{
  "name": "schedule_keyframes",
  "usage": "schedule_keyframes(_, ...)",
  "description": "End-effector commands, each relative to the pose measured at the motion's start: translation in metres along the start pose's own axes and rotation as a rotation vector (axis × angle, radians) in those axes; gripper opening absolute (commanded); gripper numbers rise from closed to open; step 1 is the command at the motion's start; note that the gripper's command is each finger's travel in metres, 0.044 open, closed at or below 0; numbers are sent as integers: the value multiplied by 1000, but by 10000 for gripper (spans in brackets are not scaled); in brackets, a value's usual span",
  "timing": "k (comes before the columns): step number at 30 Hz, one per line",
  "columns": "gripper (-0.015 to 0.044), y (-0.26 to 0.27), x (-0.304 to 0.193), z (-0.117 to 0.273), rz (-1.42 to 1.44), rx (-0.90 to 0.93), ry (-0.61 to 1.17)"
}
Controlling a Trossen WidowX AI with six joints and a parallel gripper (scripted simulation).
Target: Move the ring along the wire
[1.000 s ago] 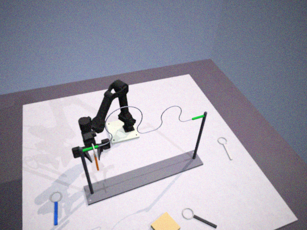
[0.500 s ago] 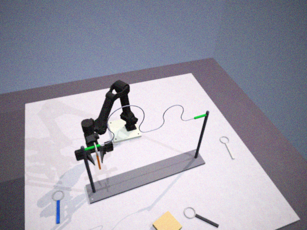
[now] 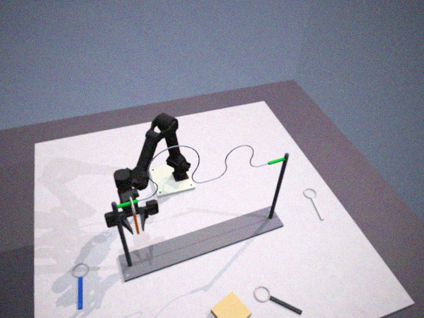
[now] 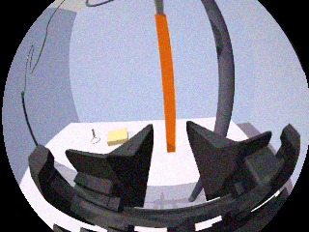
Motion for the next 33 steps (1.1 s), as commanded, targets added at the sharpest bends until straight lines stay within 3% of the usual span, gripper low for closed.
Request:
schedule_keyframes(1, 160, 1, 0, -7, -7, 0, 1)
schedule_keyframes(28, 160, 2, 0, -18, -7, 0, -1)
schedule_keyframes(33, 29, 2, 0, -18, -1, 2, -2)
Point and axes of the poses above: the point midway between the two fingers, 35 mm back from their tips, its own z axis back along the fingers, its own y axis across the jaws, x = y × z, the point moved 7 cm from there along z, back along the fingers, and after that the axes turned 8 degrees about z, right-handed, at the moved point
